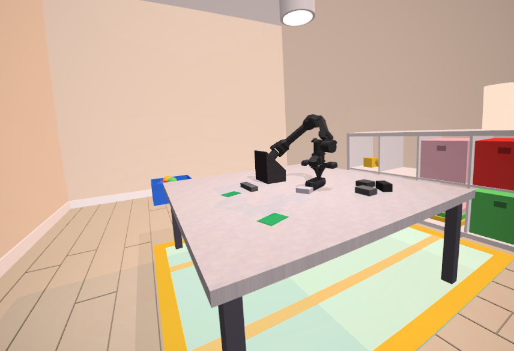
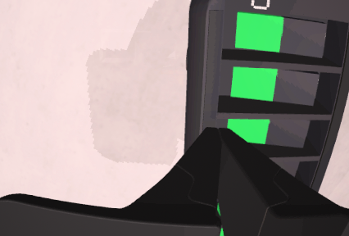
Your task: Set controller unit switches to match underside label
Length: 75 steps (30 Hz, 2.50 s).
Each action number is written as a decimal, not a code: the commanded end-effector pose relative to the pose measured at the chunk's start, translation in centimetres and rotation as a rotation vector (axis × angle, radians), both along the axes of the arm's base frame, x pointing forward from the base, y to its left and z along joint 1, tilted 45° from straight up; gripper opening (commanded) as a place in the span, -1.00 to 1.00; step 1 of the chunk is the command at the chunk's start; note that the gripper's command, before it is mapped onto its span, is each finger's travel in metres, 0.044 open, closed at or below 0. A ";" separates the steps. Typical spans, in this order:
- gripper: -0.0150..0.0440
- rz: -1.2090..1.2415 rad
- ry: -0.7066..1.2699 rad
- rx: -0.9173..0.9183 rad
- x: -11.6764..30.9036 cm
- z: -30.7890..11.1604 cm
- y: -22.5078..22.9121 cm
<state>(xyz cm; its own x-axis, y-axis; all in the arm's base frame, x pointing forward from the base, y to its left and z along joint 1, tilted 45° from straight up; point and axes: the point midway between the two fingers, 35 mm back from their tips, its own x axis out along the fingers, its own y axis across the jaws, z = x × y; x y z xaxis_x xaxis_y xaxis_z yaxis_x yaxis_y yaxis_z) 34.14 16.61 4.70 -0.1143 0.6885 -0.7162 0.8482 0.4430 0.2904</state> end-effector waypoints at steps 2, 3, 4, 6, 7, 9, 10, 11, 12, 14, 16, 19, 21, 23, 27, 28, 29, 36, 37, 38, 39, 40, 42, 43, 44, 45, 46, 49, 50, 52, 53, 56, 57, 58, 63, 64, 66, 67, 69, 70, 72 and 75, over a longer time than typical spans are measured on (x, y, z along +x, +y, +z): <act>-0.49 -0.056 -0.051 0.052 -1.0 -1.7 -1.9; -0.49 -0.068 -0.061 0.061 -1.2 -2.0 -2.2; -0.49 -0.079 -0.072 0.070 -1.5 -2.3 -2.6; -0.49 -0.101 -0.094 0.088 -2.0 -2.9 -3.3; -0.49 -0.112 -0.105 0.097 -2.3 -3.2 -3.6; -0.49 -0.133 -0.128 0.114 -2.9 -3.7 -4.2; -0.49 -0.144 -0.139 0.122 -3.2 -3.9 -4.5; -0.49 -0.154 -0.151 0.130 -3.6 -4.1 -4.8; -0.49 -0.164 -0.162 0.138 -4.0 -4.3 -5.1; -0.49 -0.185 -0.186 0.154 -4.8 -4.7 -5.7; -0.49 -0.198 -0.201 0.163 -5.3 -5.0 -6.0; -0.49 -0.199 -0.203 0.165 -5.4 -5.0 -6.0; -0.49 -0.199 -0.203 0.165 -5.4 -5.0 -6.0; -0.49 -0.199 -0.203 0.165 -5.4 -5.0 -6.0; -0.49 -0.200 -0.199 0.160 -5.1 -5.0 -6.0; -0.49 -0.199 -0.197 0.158 -5.0 -4.9 -6.0; -0.49 -0.193 -0.191 0.155 -4.8 -4.8 -5.8; -0.49 -0.119 -0.110 0.099 -2.3 -3.3 -3.8; -0.49 -0.108 -0.098 0.091 -2.0 -3.1 -3.4; -0.49 -0.096 -0.087 0.082 -1.7 -2.8 -3.1; -0.49 -0.085 -0.076 0.073 -1.5 -2.5 -2.7; -0.49 -0.073 -0.065 0.064 -1.3 -2.2 -2.4; -0.49 -0.049 -0.043 0.045 -0.8 -1.5 -1.7; -0.49 -0.037 -0.032 0.036 -0.7 -1.2 -1.3; -0.49 -0.025 -0.021 0.026 -0.5 -0.9 -0.9; -0.49 -0.013 -0.011 0.016 -0.4 -0.5 -0.5; -0.49 -0.001 0.000 0.007 -0.3 -0.2 -0.1; -0.49 0.037 0.031 -0.024 0.0 1.0 1.0; -0.49 0.049 0.041 -0.034 0.0 1.3 1.4; -0.49 0.075 0.060 -0.055 0.0 2.2 2.2; -0.49 0.088 0.070 -0.066 0.0 2.6 2.5; -0.49 0.127 0.098 -0.099 -0.3 3.8 3.7; -0.49 0.140 0.107 -0.110 -0.4 4.3 4.0; -0.49 0.153 0.116 -0.121 -0.5 4.7 4.4; -0.49 0.173 0.129 -0.138 -0.8 5.4 4.9; -0.49 0.173 0.129 -0.138 -0.8 5.4 4.9; -0.49 0.173 0.129 -0.138 -0.7 5.4 4.9; -0.49 0.173 0.129 -0.138 -0.6 5.4 4.9; -0.49 0.173 0.129 -0.138 -0.5 5.5 4.9; -0.49 0.173 0.129 -0.138 -0.5 5.5 4.9; -0.49 0.173 0.129 -0.138 -0.5 5.5 4.9; -0.49 0.166 0.134 -0.134 -0.7 5.3 4.8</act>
<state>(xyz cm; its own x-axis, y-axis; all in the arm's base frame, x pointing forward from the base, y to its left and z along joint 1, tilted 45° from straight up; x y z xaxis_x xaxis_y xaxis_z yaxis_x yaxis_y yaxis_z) 33.46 21.49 10.03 -0.3208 0.5499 -0.7711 0.7862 0.6086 0.1069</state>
